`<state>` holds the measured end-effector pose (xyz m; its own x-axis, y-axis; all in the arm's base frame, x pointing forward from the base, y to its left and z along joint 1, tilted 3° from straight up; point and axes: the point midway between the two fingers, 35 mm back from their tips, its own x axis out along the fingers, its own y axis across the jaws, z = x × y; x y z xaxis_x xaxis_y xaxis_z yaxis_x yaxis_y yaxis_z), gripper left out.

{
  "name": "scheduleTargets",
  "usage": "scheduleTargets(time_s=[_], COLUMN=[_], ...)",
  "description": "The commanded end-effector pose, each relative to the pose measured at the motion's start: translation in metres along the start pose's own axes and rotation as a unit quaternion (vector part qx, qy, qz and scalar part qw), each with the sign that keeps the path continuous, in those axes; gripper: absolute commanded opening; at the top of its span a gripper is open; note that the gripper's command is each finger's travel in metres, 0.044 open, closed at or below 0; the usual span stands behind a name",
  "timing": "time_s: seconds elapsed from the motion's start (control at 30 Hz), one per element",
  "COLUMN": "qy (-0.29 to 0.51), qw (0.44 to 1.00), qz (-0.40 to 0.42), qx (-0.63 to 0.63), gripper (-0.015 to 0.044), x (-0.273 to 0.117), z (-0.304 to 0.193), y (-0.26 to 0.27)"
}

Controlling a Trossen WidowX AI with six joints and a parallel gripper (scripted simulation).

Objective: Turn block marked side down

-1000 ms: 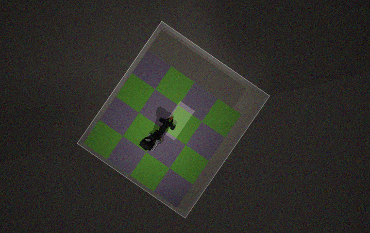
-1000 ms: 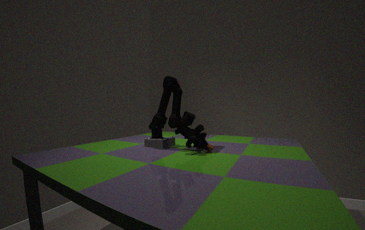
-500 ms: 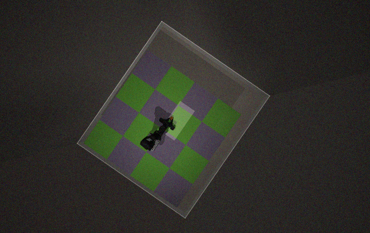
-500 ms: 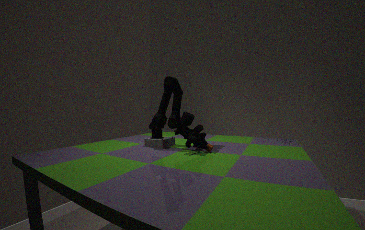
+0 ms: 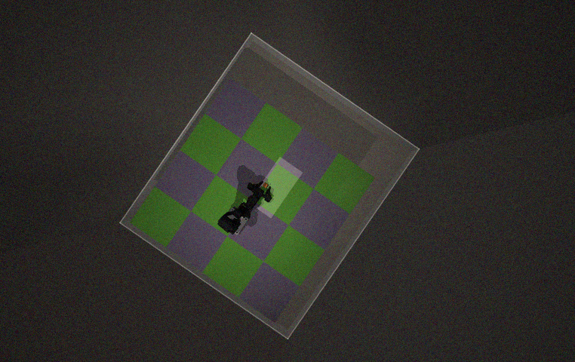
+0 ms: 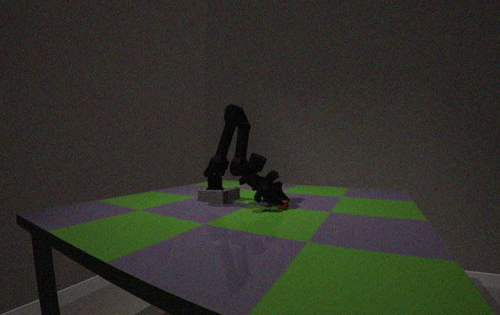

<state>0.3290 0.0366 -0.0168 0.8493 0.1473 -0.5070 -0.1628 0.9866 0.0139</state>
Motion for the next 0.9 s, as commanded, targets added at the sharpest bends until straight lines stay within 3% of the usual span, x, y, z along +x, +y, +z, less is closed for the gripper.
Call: scheduleTargets(time_s=[0.0, 0.07, 0.87], qy=[0.0, 0.0, 0.0], qw=[1.0, 1.0, 1.0], qz=[0.001, 0.001, 0.001], qx=[0.002, 0.002, 0.002], gripper=[0.0394, 0.044, 0.044], x=[-0.0001, -0.0001, -0.0001], z=[-0.0002, -0.0002, -0.0002], y=[0.0003, 0.0003, 0.0003])
